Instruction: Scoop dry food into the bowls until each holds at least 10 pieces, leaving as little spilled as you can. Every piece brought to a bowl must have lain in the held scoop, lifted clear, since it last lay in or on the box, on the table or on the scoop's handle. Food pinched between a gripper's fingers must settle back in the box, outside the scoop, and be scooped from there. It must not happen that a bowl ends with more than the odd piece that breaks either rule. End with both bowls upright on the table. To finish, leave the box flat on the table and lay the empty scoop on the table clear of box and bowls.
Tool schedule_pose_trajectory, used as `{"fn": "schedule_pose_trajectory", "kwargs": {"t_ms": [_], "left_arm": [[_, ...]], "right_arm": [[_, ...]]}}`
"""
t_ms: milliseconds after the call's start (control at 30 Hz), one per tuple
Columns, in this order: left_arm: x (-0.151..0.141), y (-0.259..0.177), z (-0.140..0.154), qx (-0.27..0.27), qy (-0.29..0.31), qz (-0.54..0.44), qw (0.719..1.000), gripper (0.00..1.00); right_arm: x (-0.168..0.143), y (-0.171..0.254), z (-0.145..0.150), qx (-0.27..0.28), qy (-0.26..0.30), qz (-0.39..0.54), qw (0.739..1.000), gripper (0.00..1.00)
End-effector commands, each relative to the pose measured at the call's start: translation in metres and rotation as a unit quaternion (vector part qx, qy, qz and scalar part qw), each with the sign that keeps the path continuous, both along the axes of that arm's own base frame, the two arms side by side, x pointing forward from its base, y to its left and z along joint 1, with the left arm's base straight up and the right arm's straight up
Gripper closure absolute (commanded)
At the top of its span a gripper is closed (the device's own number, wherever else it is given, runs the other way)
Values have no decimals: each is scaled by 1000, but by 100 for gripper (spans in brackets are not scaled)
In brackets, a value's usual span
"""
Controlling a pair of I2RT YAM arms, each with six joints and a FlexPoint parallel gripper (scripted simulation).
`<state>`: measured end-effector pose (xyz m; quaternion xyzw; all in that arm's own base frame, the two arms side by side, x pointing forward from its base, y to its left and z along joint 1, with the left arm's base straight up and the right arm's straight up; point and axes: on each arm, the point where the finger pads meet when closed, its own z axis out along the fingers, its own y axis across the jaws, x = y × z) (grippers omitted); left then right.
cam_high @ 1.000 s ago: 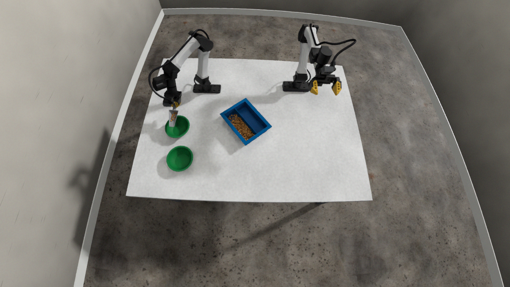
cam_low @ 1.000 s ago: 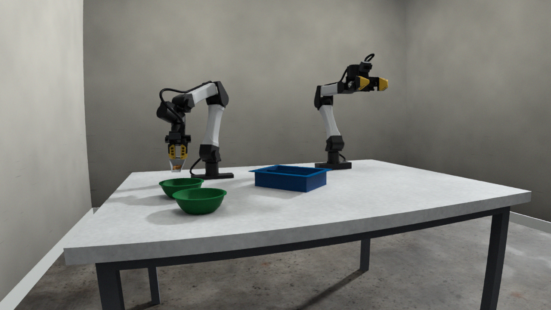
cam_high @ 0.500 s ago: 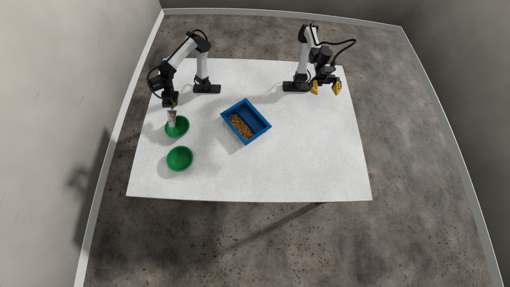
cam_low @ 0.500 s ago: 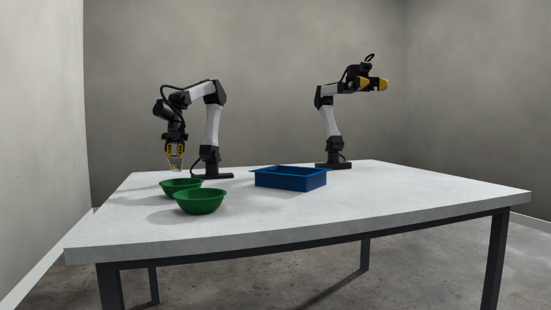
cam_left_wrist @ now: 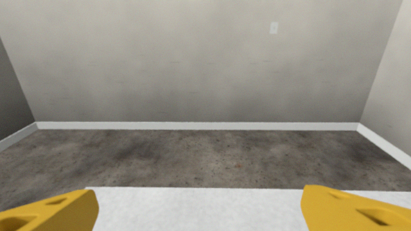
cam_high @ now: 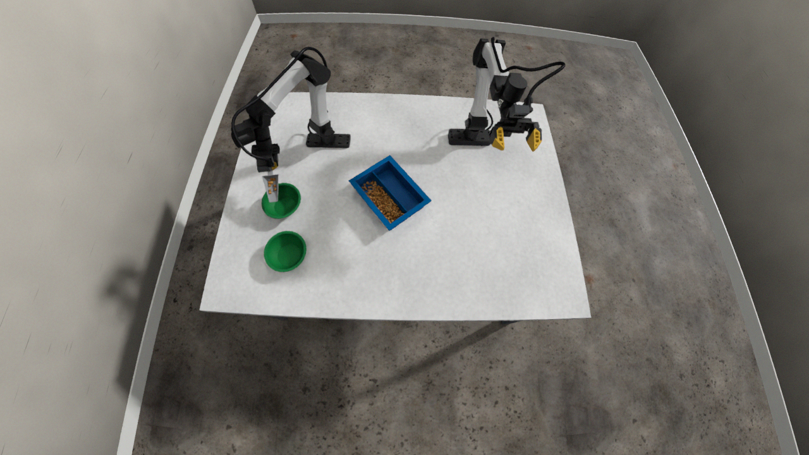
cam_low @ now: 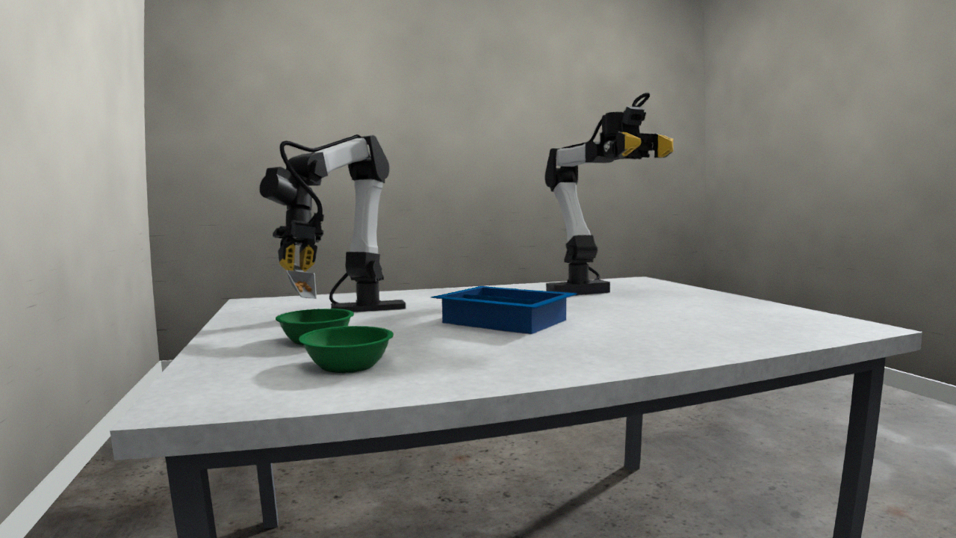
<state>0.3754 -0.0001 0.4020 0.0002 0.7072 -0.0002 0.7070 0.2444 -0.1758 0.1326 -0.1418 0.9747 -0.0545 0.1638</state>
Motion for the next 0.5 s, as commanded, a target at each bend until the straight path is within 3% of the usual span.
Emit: {"fn": "schedule_pose_trajectory", "kwargs": {"t_ms": [0, 467], "left_arm": [[-2, 0, 7, 0, -10, 0, 1000, 0], [-2, 0, 7, 0, -10, 0, 1000, 0]], "right_arm": [[2, -6, 6, -14, 10, 27, 999, 100], [4, -15, 12, -34, 24, 66, 997, 100]]}}
